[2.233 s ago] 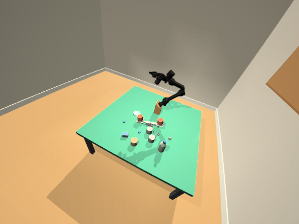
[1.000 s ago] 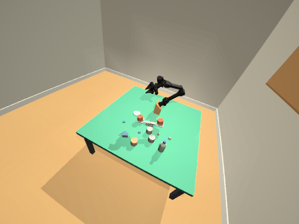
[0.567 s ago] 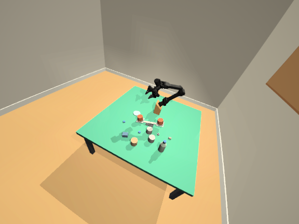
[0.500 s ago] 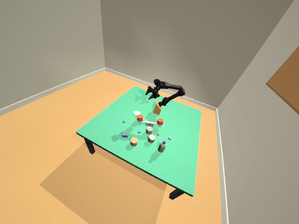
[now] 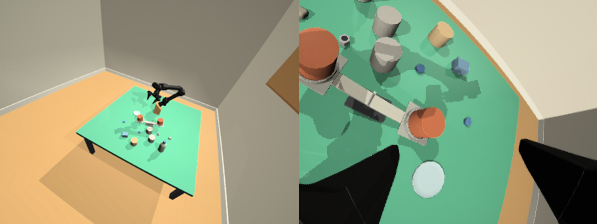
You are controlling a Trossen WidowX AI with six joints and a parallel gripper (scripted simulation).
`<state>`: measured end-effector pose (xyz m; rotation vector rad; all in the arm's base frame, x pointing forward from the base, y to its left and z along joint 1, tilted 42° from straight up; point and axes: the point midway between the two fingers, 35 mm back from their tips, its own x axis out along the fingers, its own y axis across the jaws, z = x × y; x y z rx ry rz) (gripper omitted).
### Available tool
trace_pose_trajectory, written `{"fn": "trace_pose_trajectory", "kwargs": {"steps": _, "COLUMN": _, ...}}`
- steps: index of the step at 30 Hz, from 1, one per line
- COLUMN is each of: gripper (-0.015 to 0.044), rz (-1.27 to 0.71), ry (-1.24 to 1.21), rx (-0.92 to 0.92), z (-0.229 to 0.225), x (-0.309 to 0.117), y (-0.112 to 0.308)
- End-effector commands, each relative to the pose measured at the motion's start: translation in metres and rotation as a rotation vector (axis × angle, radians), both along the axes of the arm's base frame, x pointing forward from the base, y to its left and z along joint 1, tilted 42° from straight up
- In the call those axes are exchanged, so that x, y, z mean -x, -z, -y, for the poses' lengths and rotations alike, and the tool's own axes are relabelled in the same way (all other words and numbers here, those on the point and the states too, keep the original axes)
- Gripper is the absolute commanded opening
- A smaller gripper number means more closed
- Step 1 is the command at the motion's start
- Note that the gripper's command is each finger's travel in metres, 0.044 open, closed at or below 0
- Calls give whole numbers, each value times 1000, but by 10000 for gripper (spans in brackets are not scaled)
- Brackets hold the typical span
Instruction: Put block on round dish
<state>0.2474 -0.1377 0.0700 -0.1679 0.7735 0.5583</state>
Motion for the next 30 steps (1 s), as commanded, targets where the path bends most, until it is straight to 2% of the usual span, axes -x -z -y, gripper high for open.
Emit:
{"fn": "trace_pose_trajectory", "kwargs": {"steps": 1, "gripper": 440, "rz": -42, "ry": 53, "rx": -130, "z": -15, "x": 8, "y": 2}}
{"fn": "trace_pose_trajectory", "kwargs": {"steps": 17, "gripper": 440, "rz": -233, "ry": 249, "rx": -602, "z": -68, "x": 33, "y": -1}}
{"fn": "trace_pose_trajectory", "kwargs": {"steps": 25, "gripper": 440, "rz": -247, "ry": 260, "rx": -624, "z": -69, "x": 34, "y": -2}}
{"fn": "trace_pose_trajectory", "kwargs": {"steps": 30, "gripper": 440, "rz": -375, "ry": 315, "rx": -677, "z": -64, "x": 23, "y": 4}}
